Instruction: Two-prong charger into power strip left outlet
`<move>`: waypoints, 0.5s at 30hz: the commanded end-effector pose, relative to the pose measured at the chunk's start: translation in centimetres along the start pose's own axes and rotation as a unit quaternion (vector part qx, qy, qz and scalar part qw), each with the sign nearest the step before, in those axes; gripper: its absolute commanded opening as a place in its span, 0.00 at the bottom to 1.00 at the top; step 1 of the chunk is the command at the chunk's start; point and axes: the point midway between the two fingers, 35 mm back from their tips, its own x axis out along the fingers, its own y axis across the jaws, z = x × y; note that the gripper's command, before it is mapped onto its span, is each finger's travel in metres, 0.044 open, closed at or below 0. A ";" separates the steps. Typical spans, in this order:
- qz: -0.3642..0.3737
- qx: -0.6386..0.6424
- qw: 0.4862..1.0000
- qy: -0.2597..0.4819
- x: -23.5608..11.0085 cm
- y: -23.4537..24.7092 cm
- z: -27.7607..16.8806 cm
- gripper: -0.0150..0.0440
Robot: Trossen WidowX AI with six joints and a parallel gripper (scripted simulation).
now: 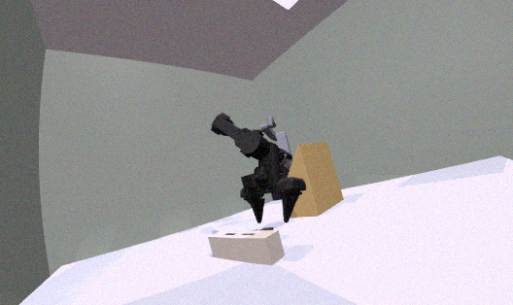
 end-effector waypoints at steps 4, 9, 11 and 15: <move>-0.002 0.030 0.991 -0.128 -3.9 -0.5 1.3 1.00; -0.002 0.030 0.991 -0.128 -3.9 -0.5 1.3 1.00; -0.002 0.030 0.991 -0.128 -3.9 -0.5 1.3 1.00; -0.002 0.030 0.991 -0.128 -3.9 -0.5 1.3 1.00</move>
